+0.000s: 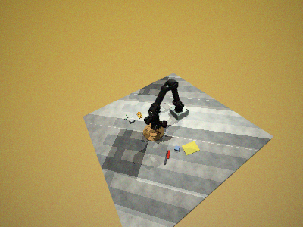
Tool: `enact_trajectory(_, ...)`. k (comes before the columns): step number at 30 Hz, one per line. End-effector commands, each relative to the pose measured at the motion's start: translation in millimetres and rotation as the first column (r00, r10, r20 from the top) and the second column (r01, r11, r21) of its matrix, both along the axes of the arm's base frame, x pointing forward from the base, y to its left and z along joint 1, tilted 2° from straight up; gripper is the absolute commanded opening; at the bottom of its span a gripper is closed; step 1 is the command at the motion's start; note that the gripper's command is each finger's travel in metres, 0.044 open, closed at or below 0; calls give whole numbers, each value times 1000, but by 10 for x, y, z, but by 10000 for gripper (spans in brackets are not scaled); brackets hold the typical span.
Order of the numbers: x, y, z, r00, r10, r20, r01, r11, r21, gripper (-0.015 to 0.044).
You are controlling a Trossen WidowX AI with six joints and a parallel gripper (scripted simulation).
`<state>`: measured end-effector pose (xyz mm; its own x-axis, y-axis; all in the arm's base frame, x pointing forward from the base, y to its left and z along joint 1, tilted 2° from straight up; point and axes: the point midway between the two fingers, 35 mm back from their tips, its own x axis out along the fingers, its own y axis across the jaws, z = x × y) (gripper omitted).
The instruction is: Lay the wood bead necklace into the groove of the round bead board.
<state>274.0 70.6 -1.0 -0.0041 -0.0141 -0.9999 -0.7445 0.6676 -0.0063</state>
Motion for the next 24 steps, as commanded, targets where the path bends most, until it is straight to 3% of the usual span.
enact_trajectory(1,8,2,0,1000,0,3,0,1000,1,120)
enact_trajectory(24,-3,-9,-249,1000,-2,1,2,1000,-2,107)
